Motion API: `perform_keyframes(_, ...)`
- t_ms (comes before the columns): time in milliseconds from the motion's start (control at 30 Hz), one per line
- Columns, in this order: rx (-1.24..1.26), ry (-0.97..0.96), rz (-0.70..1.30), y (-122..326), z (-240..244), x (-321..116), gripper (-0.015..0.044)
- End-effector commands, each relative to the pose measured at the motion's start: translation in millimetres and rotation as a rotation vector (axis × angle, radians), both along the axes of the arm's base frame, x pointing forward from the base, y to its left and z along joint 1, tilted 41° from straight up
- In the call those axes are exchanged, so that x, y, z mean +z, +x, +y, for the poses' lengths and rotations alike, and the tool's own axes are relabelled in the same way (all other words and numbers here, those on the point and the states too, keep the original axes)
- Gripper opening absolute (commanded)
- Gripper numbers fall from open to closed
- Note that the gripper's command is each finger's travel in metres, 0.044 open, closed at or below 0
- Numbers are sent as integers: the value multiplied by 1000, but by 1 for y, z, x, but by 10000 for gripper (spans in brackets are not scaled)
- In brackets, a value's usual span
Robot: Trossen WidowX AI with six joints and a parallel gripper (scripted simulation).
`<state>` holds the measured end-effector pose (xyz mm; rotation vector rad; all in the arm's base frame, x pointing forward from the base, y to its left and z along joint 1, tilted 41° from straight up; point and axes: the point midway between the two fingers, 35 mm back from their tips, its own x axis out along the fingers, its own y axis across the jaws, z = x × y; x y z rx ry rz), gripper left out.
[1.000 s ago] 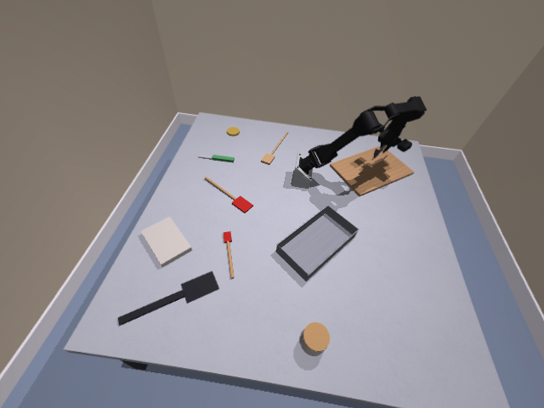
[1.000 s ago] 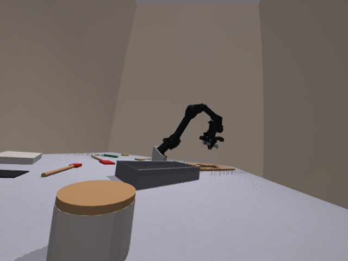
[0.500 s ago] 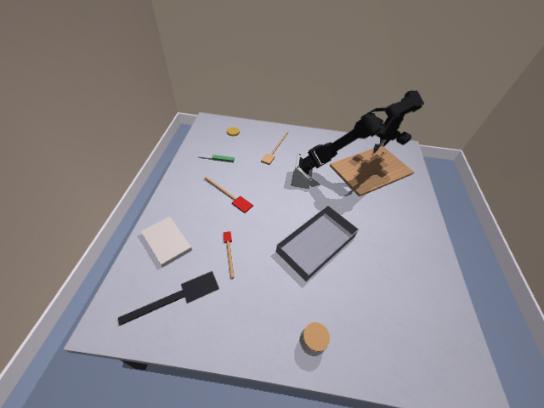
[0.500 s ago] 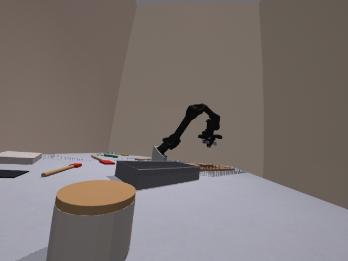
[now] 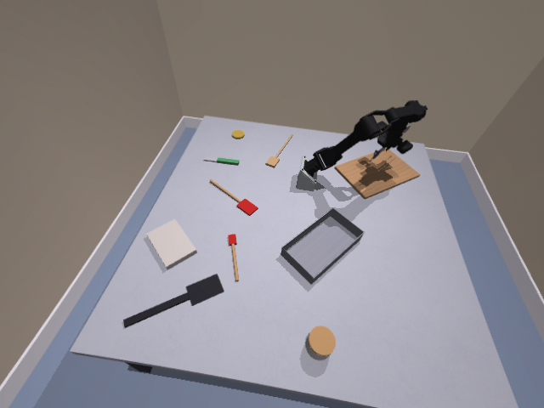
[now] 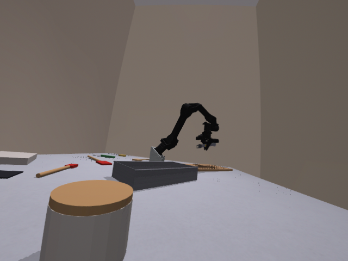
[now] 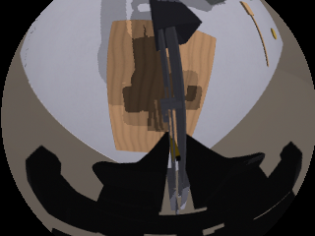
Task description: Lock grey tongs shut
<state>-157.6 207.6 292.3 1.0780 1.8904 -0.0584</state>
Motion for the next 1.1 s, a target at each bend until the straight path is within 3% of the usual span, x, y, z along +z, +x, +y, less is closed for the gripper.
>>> perform_keyframes(0,22,21,82,0,1,0,-150)
perform_keyframes(1067,277,407,515,10,6,5,-150)
